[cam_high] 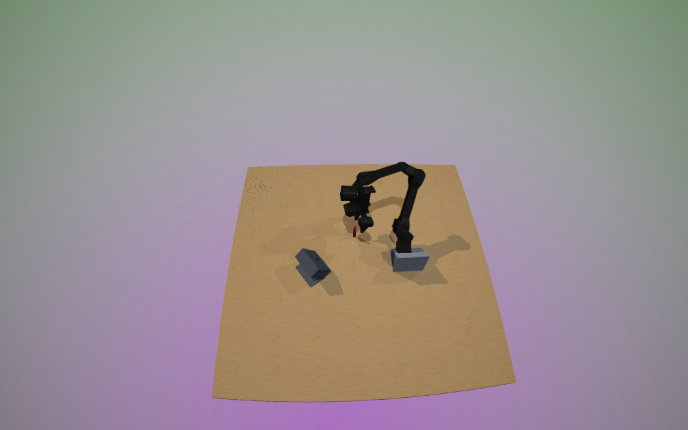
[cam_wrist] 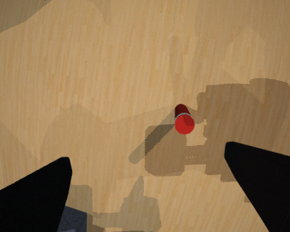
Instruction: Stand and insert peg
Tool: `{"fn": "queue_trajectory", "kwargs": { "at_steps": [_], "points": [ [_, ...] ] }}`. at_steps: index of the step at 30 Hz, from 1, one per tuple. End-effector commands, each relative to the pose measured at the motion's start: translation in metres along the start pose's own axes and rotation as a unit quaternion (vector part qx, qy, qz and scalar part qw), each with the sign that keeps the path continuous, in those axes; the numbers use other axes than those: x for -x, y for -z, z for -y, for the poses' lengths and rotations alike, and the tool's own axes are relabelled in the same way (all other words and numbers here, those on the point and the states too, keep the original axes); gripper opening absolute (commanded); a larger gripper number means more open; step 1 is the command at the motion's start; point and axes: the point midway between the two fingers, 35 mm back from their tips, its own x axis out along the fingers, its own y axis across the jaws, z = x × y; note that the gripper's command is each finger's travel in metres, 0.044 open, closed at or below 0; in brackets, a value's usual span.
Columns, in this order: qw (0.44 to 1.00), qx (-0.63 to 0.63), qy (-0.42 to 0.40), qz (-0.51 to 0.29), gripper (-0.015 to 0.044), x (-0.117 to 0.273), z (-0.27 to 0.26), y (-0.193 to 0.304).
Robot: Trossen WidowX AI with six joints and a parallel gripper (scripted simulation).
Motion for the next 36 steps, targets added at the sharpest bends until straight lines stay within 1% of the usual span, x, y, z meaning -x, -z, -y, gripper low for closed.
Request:
{"fn": "queue_trajectory", "kwargs": {
  "at_steps": [1, 5, 7, 17, 27, 36],
  "points": [
    [0.997, 0.014, 0.057, -0.044, 0.044, 0.003, 0.006, -0.007],
    [0.991, 0.03, 0.11, -0.072, 0.044, 0.007, 0.009, -0.016],
    [0.989, 0.033, 0.119, -0.076, 0.044, 0.008, 0.01, -0.017],
    [0.989, 0.035, 0.119, -0.076, 0.044, 0.008, 0.01, -0.017],
    [0.985, 0.099, 0.114, -0.083, 0.044, -0.01, 0.014, -0.015],
    [0.985, 0.1, 0.114, -0.083, 0.044, -0.016, 0.016, -0.015]
  ]
}}
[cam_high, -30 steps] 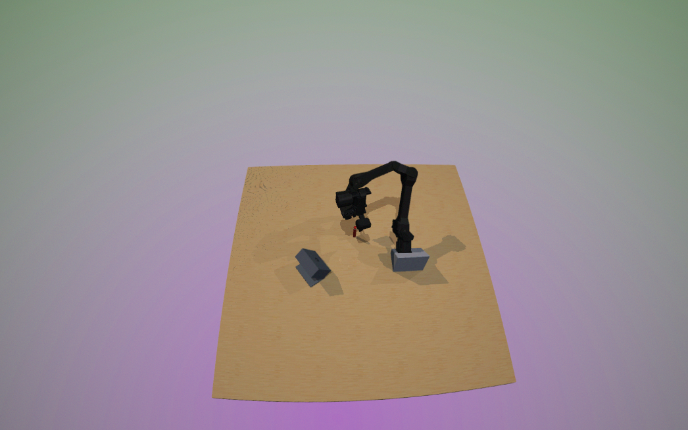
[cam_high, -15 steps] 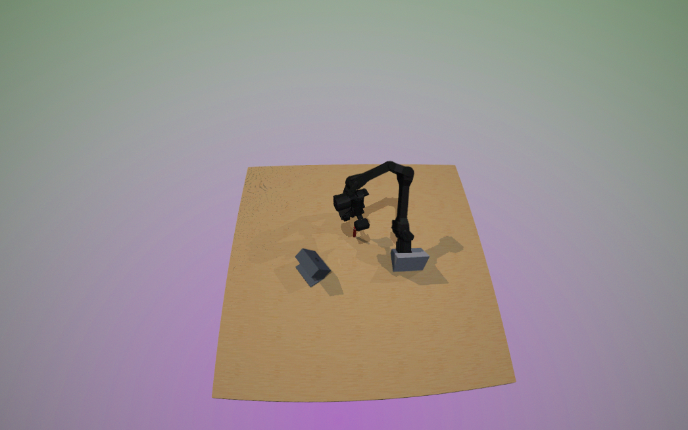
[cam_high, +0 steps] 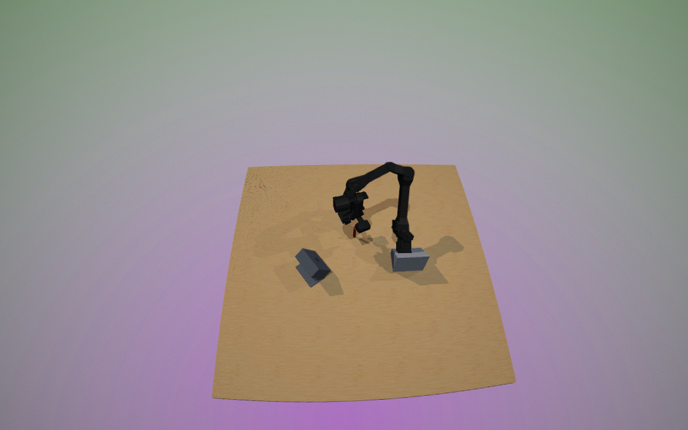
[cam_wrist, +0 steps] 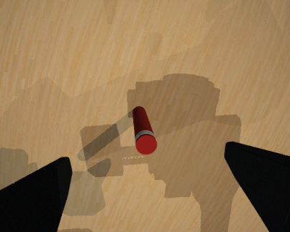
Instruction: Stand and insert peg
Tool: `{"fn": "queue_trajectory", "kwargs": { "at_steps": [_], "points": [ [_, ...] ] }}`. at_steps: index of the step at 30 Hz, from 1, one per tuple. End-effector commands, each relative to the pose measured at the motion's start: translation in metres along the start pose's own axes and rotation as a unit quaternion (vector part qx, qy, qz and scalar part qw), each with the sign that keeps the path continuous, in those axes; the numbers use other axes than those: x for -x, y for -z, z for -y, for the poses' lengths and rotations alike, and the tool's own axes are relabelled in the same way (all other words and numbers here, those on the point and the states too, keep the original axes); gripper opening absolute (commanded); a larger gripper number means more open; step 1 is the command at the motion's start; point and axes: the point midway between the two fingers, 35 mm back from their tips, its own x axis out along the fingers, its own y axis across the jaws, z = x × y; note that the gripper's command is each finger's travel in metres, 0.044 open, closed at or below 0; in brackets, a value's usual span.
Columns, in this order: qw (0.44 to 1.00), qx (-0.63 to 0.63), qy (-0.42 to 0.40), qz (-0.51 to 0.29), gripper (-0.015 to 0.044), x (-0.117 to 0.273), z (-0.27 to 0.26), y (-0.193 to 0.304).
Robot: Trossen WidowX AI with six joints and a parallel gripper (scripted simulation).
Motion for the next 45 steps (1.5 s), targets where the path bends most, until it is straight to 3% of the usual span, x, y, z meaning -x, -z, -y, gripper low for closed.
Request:
{"fn": "queue_trajectory", "kwargs": {
  "at_steps": [1, 39, 45],
  "points": [
    [1.0, 0.005, 0.001, -0.002, 0.044, -0.007, 0.0, 0.001],
    [1.0, 0.004, 0.003, -0.003, 0.044, -0.062, 0.0, 0.002],
    [1.0, 0.002, 0.001, -0.001, 0.0282, -0.059, 0.001, 0.001]
  ]
}}
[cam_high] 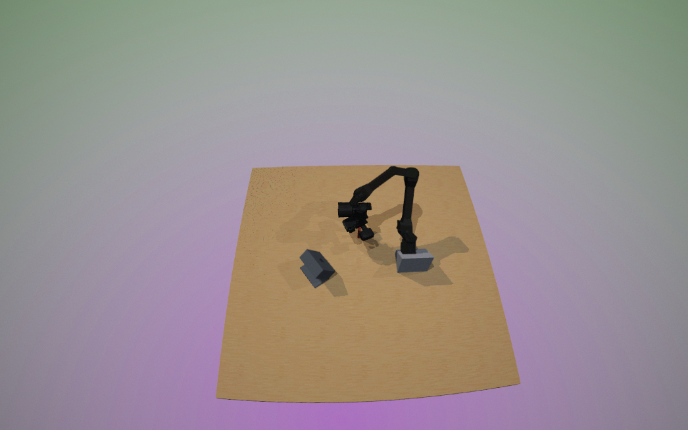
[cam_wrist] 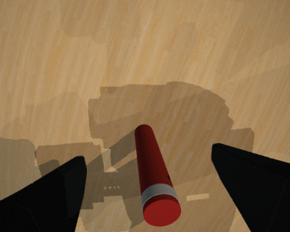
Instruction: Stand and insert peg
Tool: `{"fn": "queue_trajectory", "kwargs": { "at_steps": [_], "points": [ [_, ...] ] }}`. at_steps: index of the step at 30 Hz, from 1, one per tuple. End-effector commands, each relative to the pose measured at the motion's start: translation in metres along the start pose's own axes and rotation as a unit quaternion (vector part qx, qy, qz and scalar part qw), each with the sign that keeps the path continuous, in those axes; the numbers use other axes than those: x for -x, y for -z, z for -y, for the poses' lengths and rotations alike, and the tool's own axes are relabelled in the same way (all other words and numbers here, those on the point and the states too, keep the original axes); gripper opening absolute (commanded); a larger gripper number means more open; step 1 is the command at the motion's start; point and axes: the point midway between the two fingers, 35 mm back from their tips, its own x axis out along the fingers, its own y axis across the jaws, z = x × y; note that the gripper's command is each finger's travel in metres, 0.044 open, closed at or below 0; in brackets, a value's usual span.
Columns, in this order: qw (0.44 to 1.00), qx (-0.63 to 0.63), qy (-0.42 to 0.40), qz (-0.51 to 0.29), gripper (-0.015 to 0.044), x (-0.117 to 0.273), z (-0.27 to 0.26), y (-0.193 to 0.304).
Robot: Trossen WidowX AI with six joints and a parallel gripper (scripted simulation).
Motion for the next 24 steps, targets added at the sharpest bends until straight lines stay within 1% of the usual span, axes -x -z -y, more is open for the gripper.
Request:
{"fn": "queue_trajectory", "kwargs": {
  "at_steps": [1, 10, 13, 19, 24],
  "points": [
    [1.0, -0.001, 0.0, 0.0, 0.0256, 0.0, 0.0, 0.0],
    [1.0, -0.001, 0.0, 0.0, 0.002, 0.0, 0.0, 0.0],
    [1.0, -0.001, 0.0, 0.0, 0.0, 0.0, 0.0, 0.0],
    [1.0, -0.001, -0.001, 0.0, 0.0, 0.004, 0.0, -0.001],
    [1.0, 0.0, -0.003, 0.001, 0.0, 0.02, 0.0, -0.003]
  ]
}}
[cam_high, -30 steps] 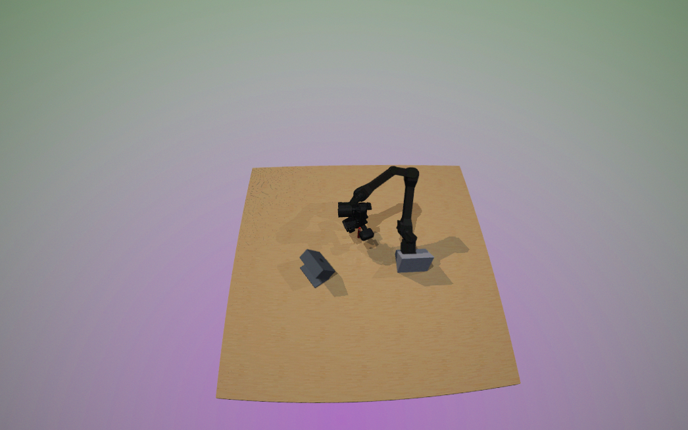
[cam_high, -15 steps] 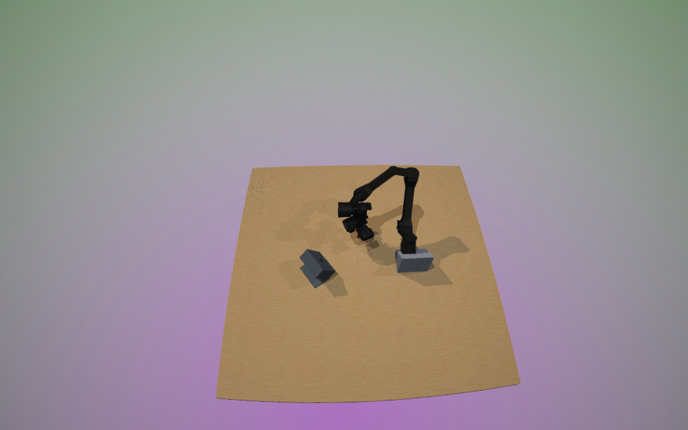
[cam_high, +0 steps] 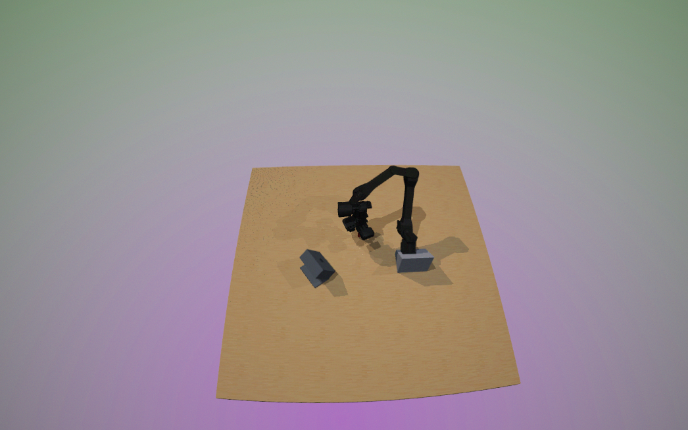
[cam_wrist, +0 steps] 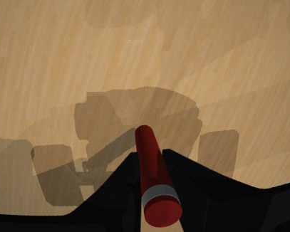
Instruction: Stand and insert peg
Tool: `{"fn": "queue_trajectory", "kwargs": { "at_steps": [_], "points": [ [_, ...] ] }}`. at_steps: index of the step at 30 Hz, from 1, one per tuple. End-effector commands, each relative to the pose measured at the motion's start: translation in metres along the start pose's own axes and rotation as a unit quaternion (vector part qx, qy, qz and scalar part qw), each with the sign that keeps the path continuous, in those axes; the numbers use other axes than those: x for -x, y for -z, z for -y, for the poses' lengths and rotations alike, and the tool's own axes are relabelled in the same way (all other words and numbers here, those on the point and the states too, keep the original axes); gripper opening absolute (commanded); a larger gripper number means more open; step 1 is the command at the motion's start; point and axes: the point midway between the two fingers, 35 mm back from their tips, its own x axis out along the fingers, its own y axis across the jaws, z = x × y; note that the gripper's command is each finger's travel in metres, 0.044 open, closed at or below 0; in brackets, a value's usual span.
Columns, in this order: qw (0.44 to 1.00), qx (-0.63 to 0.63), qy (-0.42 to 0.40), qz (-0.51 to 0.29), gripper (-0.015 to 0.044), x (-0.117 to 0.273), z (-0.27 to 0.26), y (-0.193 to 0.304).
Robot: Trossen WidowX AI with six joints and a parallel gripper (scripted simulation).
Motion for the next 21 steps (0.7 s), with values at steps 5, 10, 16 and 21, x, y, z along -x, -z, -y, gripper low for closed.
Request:
{"fn": "queue_trajectory", "kwargs": {
  "at_steps": [5, 10, 16, 21],
  "points": [
    [1.0, -0.001, -0.003, 0.003, 0.0, 0.029, 0.0, -0.004],
    [1.0, -0.001, -0.002, 0.002, 0.0, 0.047, 0.0, -0.005],
    [1.0, 0.0, 0.0, 0.001, 0.0, 0.068, -0.001, -0.004],
    [1.0, 0.001, -0.002, 0.003, 0.0, 0.07, -0.001, -0.005]
  ]
}}
